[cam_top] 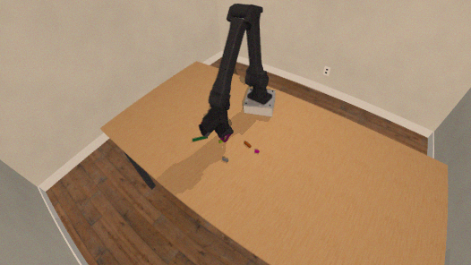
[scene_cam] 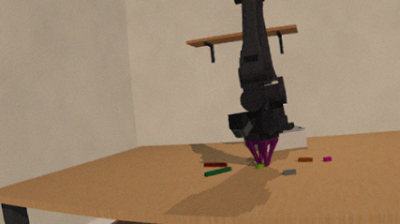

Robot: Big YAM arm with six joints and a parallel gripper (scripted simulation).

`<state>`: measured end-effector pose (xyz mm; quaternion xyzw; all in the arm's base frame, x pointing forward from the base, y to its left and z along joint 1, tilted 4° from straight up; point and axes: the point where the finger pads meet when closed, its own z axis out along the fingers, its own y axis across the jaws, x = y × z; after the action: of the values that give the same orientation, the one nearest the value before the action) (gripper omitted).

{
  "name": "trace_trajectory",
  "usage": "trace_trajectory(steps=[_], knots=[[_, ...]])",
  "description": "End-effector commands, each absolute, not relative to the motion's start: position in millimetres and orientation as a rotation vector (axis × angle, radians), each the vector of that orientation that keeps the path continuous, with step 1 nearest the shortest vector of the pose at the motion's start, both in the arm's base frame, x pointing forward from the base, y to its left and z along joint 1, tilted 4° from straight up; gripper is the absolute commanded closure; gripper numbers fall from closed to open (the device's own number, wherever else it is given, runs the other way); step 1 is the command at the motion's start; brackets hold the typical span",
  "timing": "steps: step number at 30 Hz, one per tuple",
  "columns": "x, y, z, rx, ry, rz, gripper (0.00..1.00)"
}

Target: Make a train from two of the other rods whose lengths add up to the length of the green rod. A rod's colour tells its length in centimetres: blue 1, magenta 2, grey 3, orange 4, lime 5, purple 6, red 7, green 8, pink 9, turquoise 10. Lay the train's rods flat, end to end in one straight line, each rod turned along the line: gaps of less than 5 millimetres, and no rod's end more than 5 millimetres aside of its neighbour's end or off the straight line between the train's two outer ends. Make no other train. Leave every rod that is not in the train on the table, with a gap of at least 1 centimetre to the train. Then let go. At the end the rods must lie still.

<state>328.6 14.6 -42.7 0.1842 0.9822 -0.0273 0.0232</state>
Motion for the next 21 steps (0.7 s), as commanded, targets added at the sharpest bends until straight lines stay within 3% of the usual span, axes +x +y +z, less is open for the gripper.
trace_trajectory(steps=[1,6,7,21], knots=[[333.1,12.5,-44.8,0.573,3.036,-0.079,0.78],[333.1,12.5,-44.8,0.573,3.036,-0.079,0.78],[333.1,12.5,-44.8,0.573,3.036,-0.079,0.97],[333.1,12.4,-44.8,0.573,3.036,-0.079,0.97]])
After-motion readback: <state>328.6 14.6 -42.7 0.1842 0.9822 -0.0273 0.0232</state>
